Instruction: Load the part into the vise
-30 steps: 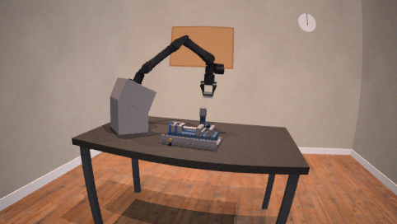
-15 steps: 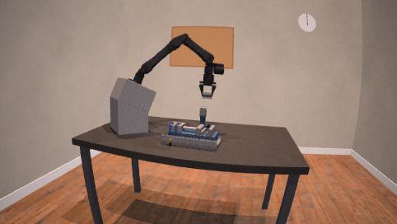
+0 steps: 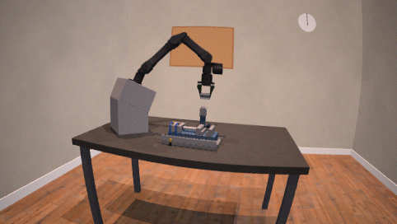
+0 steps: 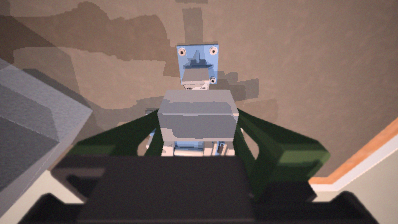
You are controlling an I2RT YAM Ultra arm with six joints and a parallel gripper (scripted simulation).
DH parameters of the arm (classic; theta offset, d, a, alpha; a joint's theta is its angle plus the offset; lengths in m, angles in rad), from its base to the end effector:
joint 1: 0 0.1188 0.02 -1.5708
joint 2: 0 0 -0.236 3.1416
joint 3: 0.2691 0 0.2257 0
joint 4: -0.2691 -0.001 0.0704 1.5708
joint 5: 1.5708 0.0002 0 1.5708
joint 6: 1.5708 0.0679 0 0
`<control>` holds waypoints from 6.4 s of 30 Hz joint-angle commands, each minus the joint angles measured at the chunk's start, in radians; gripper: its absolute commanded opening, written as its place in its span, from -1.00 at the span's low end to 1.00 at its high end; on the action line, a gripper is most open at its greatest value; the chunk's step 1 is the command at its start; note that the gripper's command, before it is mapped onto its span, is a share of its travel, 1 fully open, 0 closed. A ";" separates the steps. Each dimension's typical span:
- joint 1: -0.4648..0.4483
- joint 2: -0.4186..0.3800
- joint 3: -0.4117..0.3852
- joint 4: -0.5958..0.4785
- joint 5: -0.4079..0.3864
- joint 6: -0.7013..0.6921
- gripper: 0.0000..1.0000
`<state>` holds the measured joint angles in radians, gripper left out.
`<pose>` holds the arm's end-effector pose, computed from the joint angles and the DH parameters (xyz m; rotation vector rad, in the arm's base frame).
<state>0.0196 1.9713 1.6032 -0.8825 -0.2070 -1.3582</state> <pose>0.3791 0.0224 0.1839 -1.7923 2.1036 -0.0518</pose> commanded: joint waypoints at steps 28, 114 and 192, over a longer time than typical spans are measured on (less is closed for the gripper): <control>-0.101 -0.071 -0.106 0.051 -0.057 -0.123 -1.00; -0.176 -0.019 -0.119 0.069 -0.243 -0.195 -1.00; -0.371 0.243 0.034 -0.123 -0.890 -0.573 -1.00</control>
<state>-0.3328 2.2101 1.6058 -0.9730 -1.0466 -1.9160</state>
